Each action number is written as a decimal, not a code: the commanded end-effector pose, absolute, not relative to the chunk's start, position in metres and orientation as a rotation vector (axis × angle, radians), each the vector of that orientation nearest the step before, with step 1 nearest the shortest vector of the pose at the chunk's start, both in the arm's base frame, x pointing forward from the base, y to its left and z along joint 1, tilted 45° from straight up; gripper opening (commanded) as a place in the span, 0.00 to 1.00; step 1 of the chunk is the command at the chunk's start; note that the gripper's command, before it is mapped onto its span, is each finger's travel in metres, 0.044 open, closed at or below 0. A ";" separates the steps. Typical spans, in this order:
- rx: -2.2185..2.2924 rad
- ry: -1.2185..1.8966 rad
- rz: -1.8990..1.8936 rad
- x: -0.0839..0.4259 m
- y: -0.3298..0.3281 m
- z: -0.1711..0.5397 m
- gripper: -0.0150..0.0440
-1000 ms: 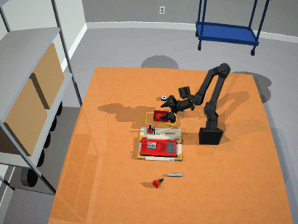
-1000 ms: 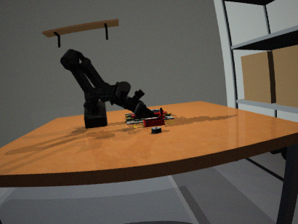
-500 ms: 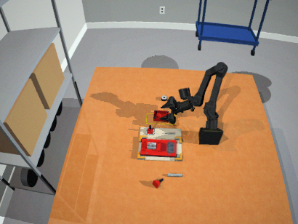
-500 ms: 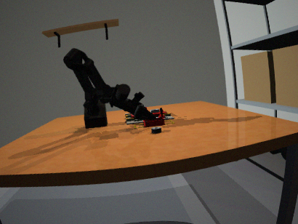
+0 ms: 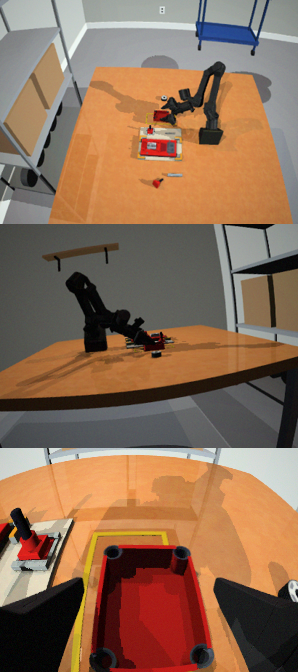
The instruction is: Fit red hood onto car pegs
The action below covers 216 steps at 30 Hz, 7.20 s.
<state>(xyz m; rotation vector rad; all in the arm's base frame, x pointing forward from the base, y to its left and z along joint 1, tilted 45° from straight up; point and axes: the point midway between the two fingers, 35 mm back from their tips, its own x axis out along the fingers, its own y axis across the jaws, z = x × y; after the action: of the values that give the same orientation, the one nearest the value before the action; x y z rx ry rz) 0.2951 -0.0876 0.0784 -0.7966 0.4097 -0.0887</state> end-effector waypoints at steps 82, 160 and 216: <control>-0.794 0.407 -0.087 0.292 -0.051 0.116 0.25; 0.791 0.219 -0.353 0.289 -0.047 0.118 0.25; 1.963 -0.021 -0.474 0.284 -0.077 0.090 0.70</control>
<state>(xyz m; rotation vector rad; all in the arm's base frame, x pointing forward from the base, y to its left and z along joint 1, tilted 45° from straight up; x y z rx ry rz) 0.2837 -0.0773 0.0905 1.9617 -0.0221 -0.4736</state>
